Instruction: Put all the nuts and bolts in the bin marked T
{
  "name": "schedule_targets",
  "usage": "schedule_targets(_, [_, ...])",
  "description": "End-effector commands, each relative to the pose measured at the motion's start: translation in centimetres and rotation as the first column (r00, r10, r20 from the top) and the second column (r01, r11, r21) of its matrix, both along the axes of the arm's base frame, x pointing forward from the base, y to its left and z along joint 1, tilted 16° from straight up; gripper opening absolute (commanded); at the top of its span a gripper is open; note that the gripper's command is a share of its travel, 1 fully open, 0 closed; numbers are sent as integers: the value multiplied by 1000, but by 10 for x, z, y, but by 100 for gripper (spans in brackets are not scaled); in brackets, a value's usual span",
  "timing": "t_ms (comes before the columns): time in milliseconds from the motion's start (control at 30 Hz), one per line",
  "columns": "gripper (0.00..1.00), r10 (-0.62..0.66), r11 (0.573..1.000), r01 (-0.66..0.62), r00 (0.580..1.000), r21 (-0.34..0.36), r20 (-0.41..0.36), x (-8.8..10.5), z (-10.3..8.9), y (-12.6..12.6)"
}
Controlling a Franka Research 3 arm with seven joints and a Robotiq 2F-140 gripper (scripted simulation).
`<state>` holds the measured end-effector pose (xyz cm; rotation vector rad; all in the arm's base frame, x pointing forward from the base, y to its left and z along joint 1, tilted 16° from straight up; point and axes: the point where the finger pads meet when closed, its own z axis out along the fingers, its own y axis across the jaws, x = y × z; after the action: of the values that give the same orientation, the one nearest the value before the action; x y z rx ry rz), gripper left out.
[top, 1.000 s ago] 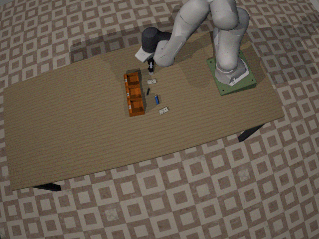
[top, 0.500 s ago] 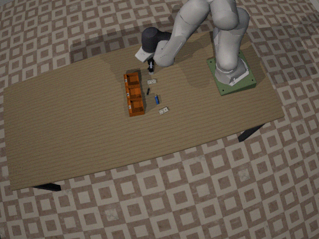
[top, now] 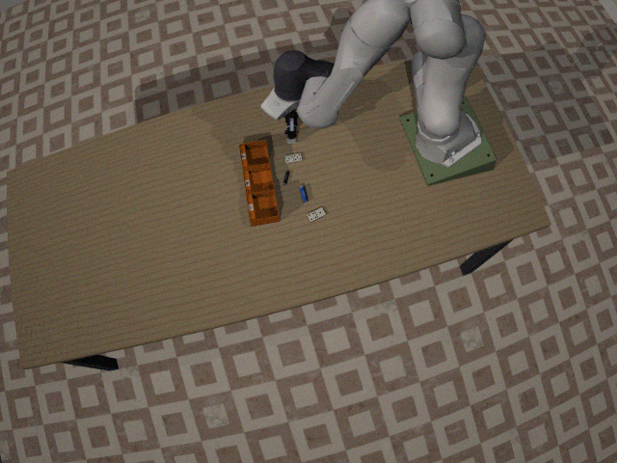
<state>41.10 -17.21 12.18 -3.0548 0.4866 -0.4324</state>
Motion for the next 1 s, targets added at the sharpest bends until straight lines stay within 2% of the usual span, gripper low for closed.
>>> schedule_targets(0, [7, 1, 1000, -1, 1000, 2, -5, -4, 9, 1])
schedule_targets(367, [7, 1, 1000, -1, 1000, 2, -5, -14, 44, 2])
schedule_targets(500, [7, 1, 1000, -1, 1000, 2, -5, -16, 51, 2])
schedule_targets(967, [7, 1, 1000, -1, 1000, 2, -5, -16, 51, 2])
